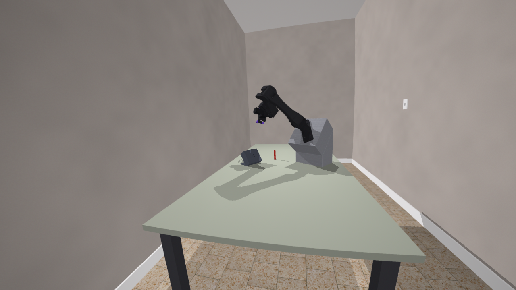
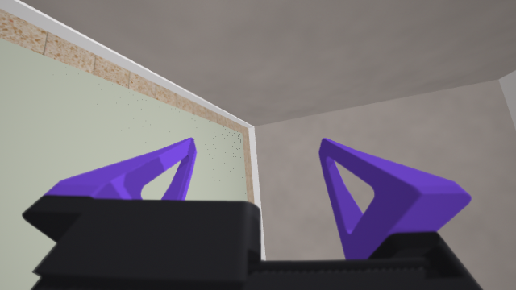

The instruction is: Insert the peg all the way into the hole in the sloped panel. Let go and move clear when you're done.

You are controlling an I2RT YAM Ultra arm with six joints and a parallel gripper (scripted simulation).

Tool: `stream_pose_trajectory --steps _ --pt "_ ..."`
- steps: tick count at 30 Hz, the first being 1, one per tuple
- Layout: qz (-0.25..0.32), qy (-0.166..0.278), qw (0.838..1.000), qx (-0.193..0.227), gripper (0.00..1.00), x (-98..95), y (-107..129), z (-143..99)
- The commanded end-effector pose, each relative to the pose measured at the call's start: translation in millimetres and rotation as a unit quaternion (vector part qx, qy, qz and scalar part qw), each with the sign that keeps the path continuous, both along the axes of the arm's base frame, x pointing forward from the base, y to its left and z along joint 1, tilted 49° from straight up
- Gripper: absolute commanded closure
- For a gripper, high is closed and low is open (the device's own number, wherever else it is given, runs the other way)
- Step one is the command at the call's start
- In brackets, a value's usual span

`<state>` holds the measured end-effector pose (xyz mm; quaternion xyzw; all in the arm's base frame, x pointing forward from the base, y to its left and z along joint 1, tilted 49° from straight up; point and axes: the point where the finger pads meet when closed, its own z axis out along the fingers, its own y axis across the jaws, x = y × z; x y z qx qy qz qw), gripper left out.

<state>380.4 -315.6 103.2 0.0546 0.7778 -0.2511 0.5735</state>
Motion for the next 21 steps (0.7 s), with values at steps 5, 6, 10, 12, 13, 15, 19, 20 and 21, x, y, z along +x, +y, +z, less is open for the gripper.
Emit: stream_pose_trajectory --steps 5,6,10,12,13,15,19,20,21 --pt "-0.003 -0.003 1.000 -0.004 0.00 -1.1 -3.0 3.7" --pt "-0.003 -0.003 1.000 -0.004 0.00 -1.1 -3.0 3.7" --pt "-0.003 -0.003 1.000 -0.004 0.00 -1.1 -3.0 3.7" --pt "-0.003 -0.003 1.000 -0.004 0.00 -1.1 -3.0 3.7" --pt "-0.003 -0.003 1.000 -0.004 0.00 -1.1 -3.0 3.7" --pt "-0.003 -0.003 1.000 -0.004 0.00 -1.1 -3.0 3.7" --pt "0.007 0.008 1.000 0.003 0.00 4.0 0.1 -4.6" --pt "0.014 0.013 1.000 0.007 0.00 7.5 2.6 -7.9" --pt "0.021 0.022 0.999 0.013 0.00 8.7 5.8 -14.0"
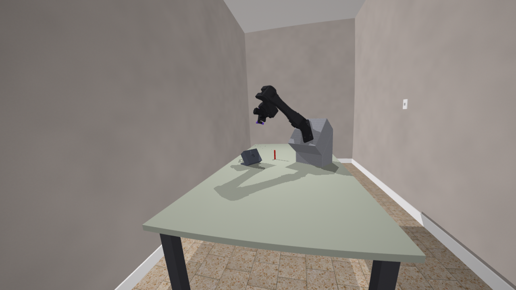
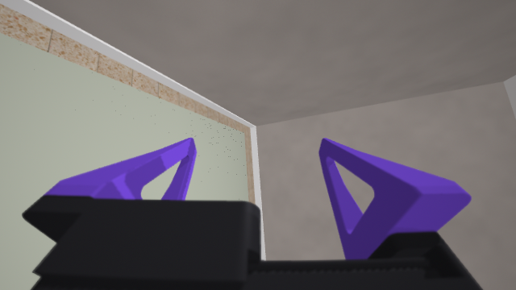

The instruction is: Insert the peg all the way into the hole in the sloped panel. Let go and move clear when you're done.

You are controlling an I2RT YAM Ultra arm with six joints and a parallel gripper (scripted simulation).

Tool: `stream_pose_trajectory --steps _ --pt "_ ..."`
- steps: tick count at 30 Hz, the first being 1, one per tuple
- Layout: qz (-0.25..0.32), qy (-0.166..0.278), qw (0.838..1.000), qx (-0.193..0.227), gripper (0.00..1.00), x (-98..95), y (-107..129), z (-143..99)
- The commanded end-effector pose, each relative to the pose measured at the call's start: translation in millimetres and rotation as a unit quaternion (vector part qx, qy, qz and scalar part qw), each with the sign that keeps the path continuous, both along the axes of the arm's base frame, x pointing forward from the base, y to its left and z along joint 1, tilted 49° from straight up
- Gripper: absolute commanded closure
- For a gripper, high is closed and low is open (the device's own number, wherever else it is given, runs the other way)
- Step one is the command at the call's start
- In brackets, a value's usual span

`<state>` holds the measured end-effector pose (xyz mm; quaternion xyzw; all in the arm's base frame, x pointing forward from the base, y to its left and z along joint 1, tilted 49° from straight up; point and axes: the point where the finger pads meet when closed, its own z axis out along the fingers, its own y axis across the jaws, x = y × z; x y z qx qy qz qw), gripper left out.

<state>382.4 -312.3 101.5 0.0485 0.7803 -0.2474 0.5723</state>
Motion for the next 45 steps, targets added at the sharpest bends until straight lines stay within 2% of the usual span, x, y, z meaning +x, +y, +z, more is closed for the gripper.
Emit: stream_pose_trajectory --steps 1,11,14,23,28,30,40,45 --pt "0.022 0.028 0.999 0.020 0.00 7.9 6.0 -18.5" --pt "0.098 0.116 0.984 0.092 0.00 11.9 46.5 -75.9" --pt "0.100 0.123 0.982 0.101 0.00 9.1 47.3 -81.0" --pt "0.171 0.189 0.952 0.170 0.00 3.3 93.2 -121.4" --pt "0.209 0.221 0.929 0.209 0.00 -3.3 120.5 -138.8" --pt "0.209 0.221 0.929 0.209 0.00 -3.3 120.5 -138.8" --pt "0.273 0.271 0.876 0.291 0.00 -24.4 170.6 -161.8" --pt "0.304 0.291 0.844 0.332 0.00 -35.5 197.5 -167.4"
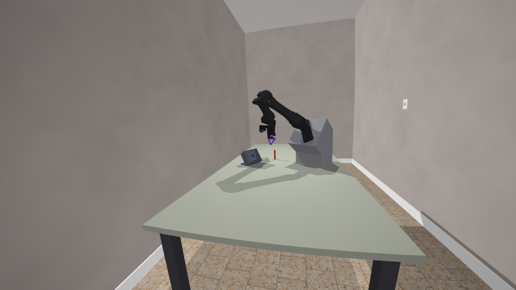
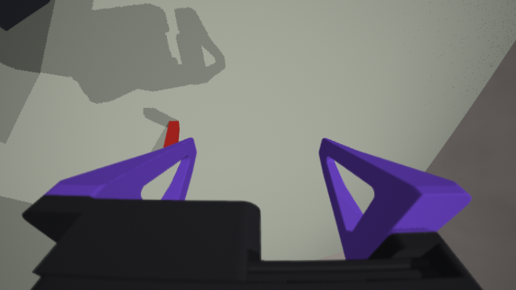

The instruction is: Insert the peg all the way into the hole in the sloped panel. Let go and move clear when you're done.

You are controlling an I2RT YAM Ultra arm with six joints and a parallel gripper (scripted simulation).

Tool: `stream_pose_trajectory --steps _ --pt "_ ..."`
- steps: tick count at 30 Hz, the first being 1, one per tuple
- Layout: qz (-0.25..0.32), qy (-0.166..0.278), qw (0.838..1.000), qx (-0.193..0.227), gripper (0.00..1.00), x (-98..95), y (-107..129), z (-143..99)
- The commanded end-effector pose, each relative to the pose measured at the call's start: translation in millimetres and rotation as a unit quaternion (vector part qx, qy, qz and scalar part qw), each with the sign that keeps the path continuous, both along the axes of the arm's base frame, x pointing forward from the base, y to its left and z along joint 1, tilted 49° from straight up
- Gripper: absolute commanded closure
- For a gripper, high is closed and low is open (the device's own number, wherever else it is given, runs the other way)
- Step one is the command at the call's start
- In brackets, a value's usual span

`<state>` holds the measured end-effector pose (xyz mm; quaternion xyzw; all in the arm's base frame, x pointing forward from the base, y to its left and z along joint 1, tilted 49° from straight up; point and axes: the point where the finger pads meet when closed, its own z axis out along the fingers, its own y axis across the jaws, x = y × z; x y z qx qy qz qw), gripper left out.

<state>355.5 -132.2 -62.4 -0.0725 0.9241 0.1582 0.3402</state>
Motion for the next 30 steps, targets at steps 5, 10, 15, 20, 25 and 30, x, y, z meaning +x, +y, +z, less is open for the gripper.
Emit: stream_pose_trajectory --steps 5,10,15,20,25,30 --pt "0.040 0.042 0.996 0.074 0.00 -16.6 30.0 -5.0" --pt "0.066 0.068 0.988 0.124 0.00 -28.2 55.6 -4.5" --pt "0.074 0.084 0.981 0.156 0.00 -36.5 66.6 -2.4" --pt "0.074 0.078 0.983 0.151 0.00 -34.2 64.9 2.0" --pt "0.075 0.086 0.981 0.157 0.00 -36.5 75.6 -9.1" --pt "0.072 0.094 0.979 0.164 0.00 -40.9 84.2 -16.5"
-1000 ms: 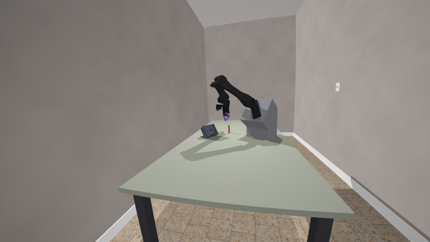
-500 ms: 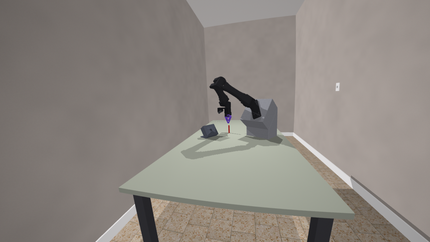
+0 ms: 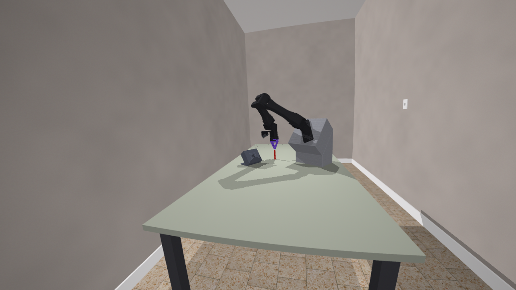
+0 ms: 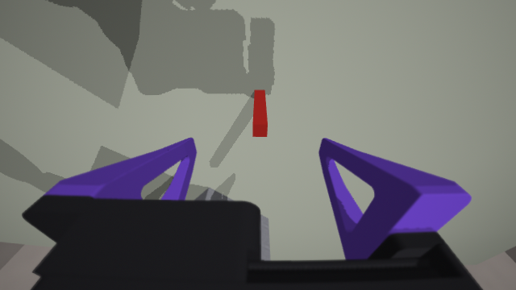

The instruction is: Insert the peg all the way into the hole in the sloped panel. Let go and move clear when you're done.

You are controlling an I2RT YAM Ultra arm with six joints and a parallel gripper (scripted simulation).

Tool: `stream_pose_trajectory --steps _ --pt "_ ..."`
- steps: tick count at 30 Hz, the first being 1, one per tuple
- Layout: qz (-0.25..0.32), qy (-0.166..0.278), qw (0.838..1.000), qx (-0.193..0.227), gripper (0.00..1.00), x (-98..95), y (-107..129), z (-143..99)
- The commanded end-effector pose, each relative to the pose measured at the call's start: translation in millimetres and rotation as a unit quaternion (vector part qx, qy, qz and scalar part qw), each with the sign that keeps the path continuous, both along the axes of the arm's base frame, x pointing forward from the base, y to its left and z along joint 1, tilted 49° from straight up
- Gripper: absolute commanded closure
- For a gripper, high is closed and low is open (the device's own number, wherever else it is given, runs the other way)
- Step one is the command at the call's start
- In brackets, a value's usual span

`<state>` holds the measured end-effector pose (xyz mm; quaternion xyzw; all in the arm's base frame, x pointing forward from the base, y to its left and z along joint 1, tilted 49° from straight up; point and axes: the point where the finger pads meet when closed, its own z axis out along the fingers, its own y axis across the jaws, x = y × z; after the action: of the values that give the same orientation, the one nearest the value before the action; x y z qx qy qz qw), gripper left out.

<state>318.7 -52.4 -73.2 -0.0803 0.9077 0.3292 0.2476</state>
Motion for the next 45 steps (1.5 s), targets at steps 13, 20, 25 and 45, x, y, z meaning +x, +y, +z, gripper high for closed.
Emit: stream_pose_trajectory --steps 13,20,25,45 --pt "-0.011 -0.006 1.000 0.001 0.00 8.8 7.8 -11.4" --pt "-0.011 -0.006 1.000 0.001 0.00 10.6 15.2 -19.6" --pt "-0.011 -0.006 1.000 0.001 0.00 11.8 17.1 -21.8" --pt "-0.007 -0.018 1.000 -0.009 0.91 19.5 15.3 -18.8"
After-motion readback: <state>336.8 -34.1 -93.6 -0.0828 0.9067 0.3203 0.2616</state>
